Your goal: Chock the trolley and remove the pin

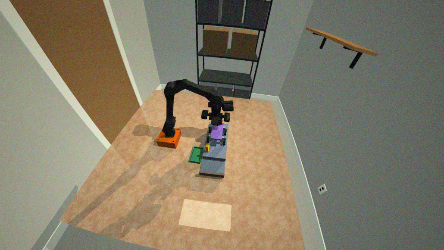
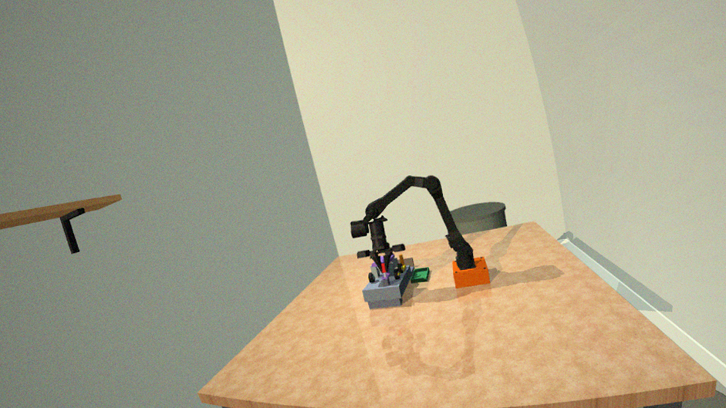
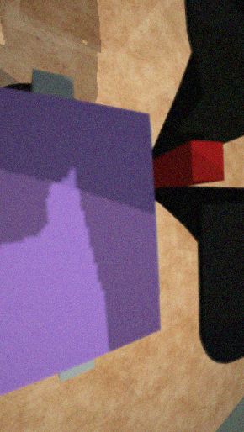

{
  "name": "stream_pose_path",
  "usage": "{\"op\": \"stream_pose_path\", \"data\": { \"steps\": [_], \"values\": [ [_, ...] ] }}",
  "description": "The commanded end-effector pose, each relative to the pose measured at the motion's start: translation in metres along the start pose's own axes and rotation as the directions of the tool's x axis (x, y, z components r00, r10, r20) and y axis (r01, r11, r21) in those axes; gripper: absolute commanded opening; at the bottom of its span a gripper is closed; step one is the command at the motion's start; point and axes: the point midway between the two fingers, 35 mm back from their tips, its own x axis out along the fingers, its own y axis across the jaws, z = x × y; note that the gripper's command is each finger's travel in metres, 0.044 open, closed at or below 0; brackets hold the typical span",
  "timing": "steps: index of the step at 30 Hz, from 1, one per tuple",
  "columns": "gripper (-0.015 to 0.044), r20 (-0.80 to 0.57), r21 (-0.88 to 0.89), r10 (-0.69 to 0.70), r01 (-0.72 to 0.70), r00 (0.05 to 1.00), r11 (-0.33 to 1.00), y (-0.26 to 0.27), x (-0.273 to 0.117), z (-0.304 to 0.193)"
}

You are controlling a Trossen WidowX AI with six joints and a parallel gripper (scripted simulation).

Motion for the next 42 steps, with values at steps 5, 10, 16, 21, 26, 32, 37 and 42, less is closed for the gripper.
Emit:
{"op": "stream_pose_path", "data": {
  "steps": [5,10,16,21,26,32,37,42],
  "values": [
    [0.0000,-0.003,-0.001,0.006,-0.006,1.000,1.000,0.000,-0.008,-0.001],
    [0.0000,-0.003,-0.001,0.006,-0.006,1.000,1.000,0.000,-0.010,-0.001],
    [0.0000,-0.002,-0.001,0.006,-0.006,1.000,1.000,0.000,-0.013,-0.001],
    [0.0000,-0.002,-0.001,0.006,-0.006,1.000,1.000,0.000,-0.016,-0.001],
    [0.0000,-0.002,-0.001,0.006,-0.006,1.000,1.000,0.000,-0.019,-0.002],
    [0.0000,-0.002,-0.001,0.006,-0.006,1.000,1.000,0.000,-0.022,-0.002],
    [0.0000,-0.002,-0.001,0.006,-0.006,1.000,1.000,0.000,-0.024,-0.002],
    [0.0000,-0.002,-0.001,0.006,-0.006,1.000,1.000,-0.001,-0.027,-0.002]
  ]
}}
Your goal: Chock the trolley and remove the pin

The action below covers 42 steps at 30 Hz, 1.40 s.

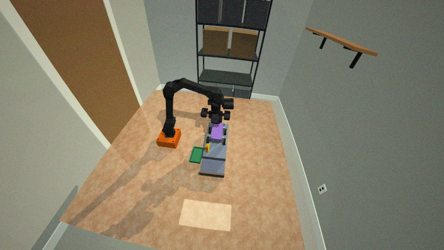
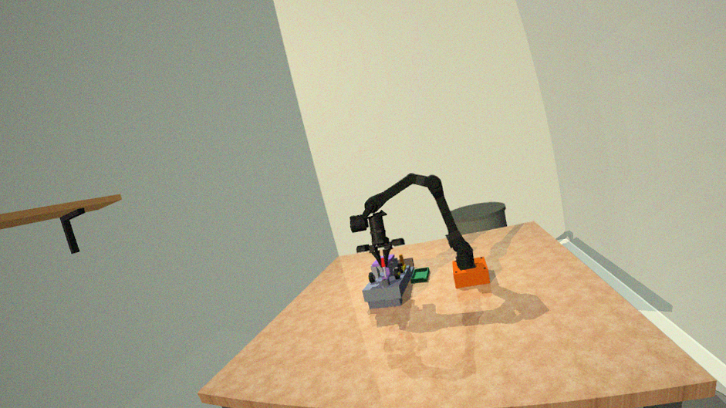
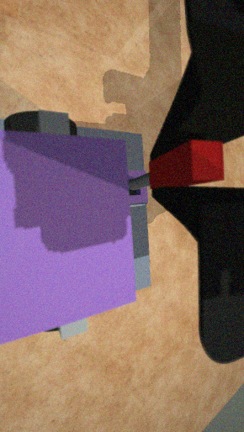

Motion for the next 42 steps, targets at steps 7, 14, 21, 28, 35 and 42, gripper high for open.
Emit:
{"op": "stream_pose_path", "data": {
  "steps": [7,14,21,28,35,42],
  "values": [
    [0.0000,-0.009,-0.007,0.006,-0.006,1.000,1.000,0.001,-0.008,-0.003],
    [0.0000,-0.009,-0.007,0.006,-0.006,1.000,1.000,0.001,-0.011,-0.003],
    [0.0000,-0.009,-0.007,0.006,-0.006,1.000,1.000,0.001,-0.013,-0.005],
    [0.0000,-0.009,-0.007,0.006,-0.006,1.000,1.000,0.002,-0.016,-0.006],
    [0.0000,-0.009,-0.007,0.006,-0.006,1.000,1.000,0.003,-0.018,-0.008],
    [0.0000,-0.010,-0.007,0.006,-0.006,1.000,1.000,0.001,-0.015,-0.018]
  ]
}}
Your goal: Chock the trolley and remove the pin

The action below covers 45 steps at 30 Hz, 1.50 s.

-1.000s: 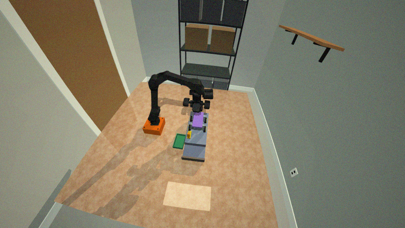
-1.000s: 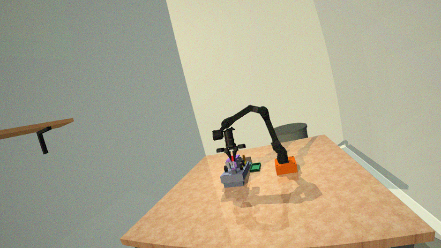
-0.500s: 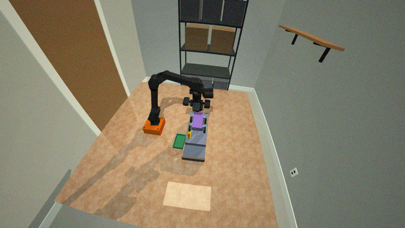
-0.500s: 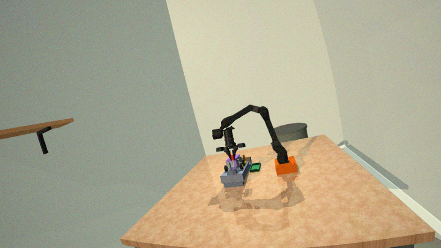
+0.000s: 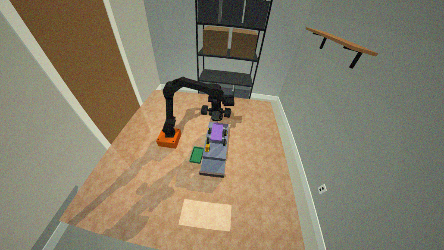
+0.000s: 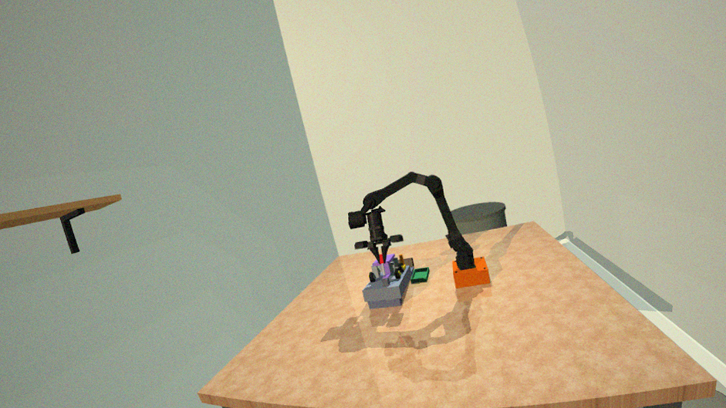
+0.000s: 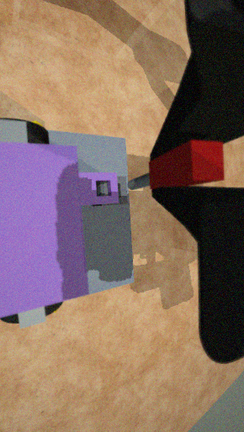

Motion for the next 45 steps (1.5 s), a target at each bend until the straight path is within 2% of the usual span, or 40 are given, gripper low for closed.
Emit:
{"op": "stream_pose_path", "data": {
  "steps": [1,17,45],
  "values": [
    [0.0000,-0.006,-0.001,0.005,-0.005,1.000,1.000,0.001,0.000,-0.008],
    [0.0000,-0.008,-0.001,0.005,-0.005,1.000,1.000,0.000,0.001,-0.026],
    [0.0000,-0.008,0.001,-0.001,0.001,1.000,1.000,-0.083,0.005,-0.026]
  ]
}}
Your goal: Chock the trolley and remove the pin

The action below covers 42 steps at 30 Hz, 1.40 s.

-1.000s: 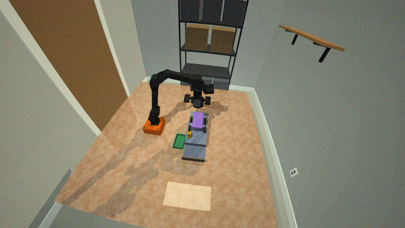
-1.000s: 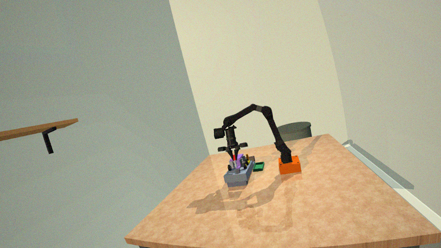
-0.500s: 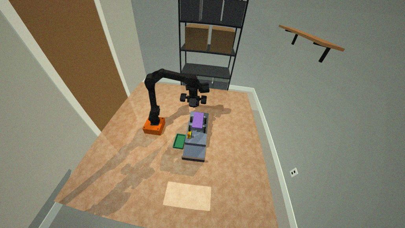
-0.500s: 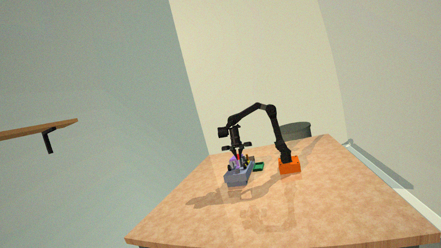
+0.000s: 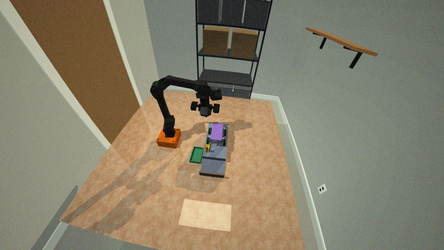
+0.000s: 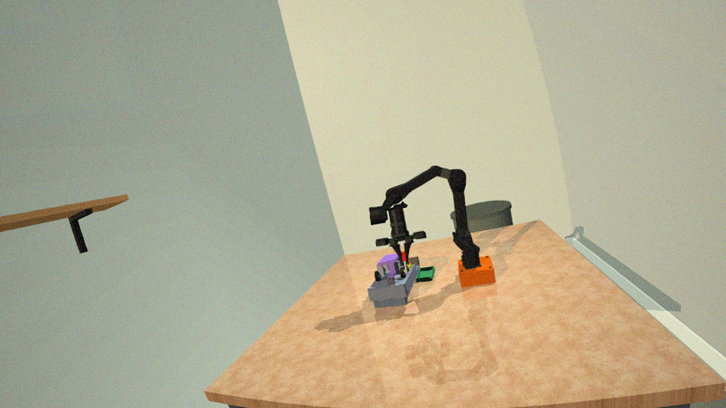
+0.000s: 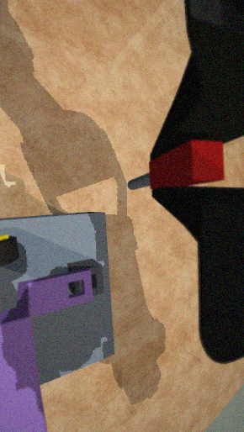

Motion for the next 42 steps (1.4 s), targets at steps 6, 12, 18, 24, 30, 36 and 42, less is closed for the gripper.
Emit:
{"op": "stream_pose_path", "data": {
  "steps": [6,12,18,24,30,36,42],
  "values": [
    [0.0000,0.000,0.002,0.001,-0.001,1.000,1.000,-0.008,0.000,0.005],
    [0.0000,0.003,0.002,0.001,-0.001,1.000,1.000,-0.006,-0.004,0.029],
    [0.0000,0.005,0.002,0.001,-0.001,1.000,1.000,-0.005,-0.007,0.052],
    [0.0000,0.007,0.002,0.001,-0.001,1.000,1.000,-0.003,-0.012,0.074],
    [0.0000,0.009,0.002,0.001,-0.001,1.000,1.000,-0.003,-0.016,0.097],
    [0.0000,0.011,0.002,0.001,-0.001,1.000,1.000,-0.003,-0.019,0.118],
    [0.0000,0.013,0.002,0.001,-0.001,1.000,1.000,-0.004,-0.022,0.140]
  ]
}}
